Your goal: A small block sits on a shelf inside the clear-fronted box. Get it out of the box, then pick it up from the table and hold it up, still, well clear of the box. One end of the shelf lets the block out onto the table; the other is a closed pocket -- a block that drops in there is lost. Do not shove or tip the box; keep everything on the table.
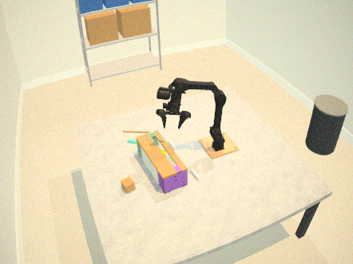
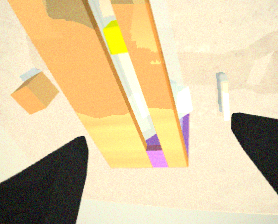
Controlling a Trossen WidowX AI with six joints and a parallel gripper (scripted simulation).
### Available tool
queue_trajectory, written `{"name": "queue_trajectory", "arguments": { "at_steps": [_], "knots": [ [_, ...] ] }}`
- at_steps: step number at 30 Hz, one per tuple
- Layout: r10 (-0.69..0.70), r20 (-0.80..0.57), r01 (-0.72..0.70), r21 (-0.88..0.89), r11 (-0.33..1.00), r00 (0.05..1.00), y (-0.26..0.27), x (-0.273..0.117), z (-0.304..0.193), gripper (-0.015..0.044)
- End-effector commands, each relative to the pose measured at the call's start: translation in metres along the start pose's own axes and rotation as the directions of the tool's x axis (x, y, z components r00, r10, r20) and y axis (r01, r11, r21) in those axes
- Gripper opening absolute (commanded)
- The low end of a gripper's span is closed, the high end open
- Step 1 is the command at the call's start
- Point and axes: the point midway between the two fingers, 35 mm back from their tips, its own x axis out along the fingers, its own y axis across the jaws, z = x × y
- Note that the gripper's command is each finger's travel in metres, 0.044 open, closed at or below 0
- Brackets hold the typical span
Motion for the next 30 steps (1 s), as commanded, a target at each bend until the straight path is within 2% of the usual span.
{"name": "queue_trajectory", "arguments": {
  "at_steps": [1, 5, 30],
  "knots": [
    [-0.212, 0.021, 0.213, -0.070, 0.974, 0.977, 0.005, 0.049, 0.043, 0.0400],
    [-0.324, 0.014, 0.324, -0.109, 0.940, 0.946, 0.001, 0.075, 0.065, 0.0400],
    [-0.327, 0.005, 0.326, -0.103, 0.940, 0.945, -0.002, 0.099, 0.076, 0.0400]
  ]
}}
